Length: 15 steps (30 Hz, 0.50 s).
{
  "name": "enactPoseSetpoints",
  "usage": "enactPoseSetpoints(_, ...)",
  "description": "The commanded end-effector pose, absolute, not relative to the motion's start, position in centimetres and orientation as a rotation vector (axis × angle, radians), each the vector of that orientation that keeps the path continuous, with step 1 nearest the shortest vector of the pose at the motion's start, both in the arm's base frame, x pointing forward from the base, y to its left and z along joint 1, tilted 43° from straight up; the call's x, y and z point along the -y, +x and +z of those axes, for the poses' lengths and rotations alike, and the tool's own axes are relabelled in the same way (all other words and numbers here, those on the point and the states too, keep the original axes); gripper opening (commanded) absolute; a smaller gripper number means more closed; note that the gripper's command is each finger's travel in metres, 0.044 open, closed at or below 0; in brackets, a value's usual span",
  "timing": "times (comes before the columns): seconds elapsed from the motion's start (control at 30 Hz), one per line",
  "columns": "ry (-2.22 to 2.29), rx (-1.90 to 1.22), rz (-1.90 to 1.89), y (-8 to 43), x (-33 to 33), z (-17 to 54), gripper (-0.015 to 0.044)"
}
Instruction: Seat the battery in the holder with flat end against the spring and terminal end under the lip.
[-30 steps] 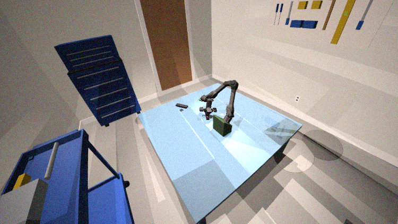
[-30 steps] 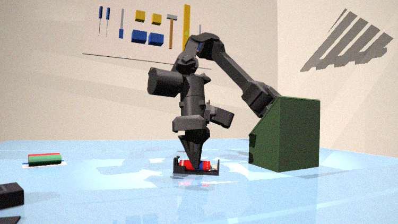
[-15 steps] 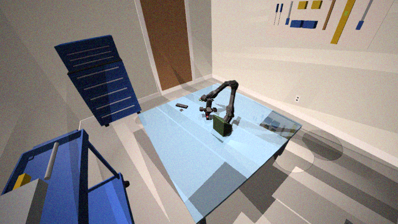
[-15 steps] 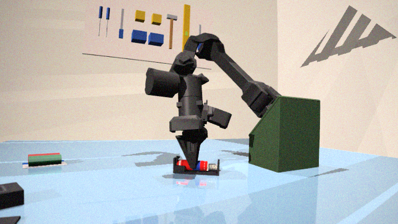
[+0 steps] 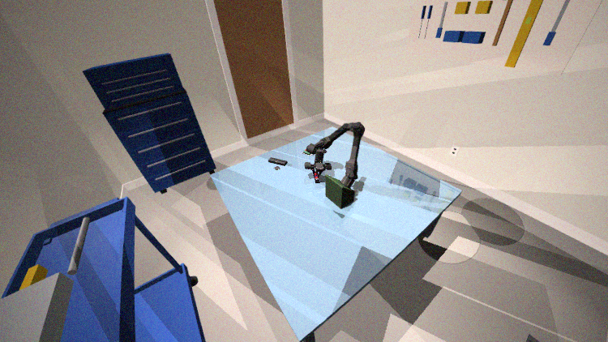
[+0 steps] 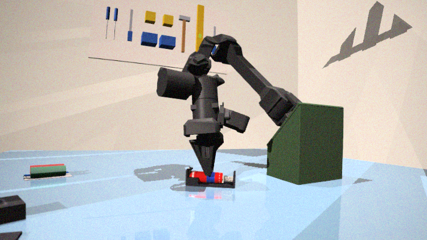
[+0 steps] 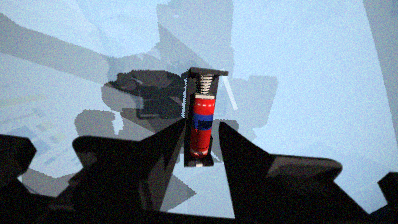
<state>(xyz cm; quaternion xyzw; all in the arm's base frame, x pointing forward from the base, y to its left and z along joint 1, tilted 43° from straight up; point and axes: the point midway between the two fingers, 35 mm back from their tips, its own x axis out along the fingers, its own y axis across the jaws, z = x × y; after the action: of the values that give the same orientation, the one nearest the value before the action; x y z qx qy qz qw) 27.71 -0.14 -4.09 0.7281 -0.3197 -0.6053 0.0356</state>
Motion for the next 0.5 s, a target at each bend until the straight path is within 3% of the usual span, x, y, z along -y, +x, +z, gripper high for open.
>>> enactPoseSetpoints(0.0,2.253,0.986,-1.855,27.9,-0.1,-3.6,0.0171)
enactPoseSetpoints(0.07,2.253,0.986,-1.855,27.9,-0.1,-3.6,0.0171)
enactPoseSetpoints(0.4,2.254,0.983,-1.858,27.2,-5.0,1.5,0.0433)
enactPoseSetpoints(0.47,2.254,0.983,-1.858,27.2,-5.1,1.4,0.044)
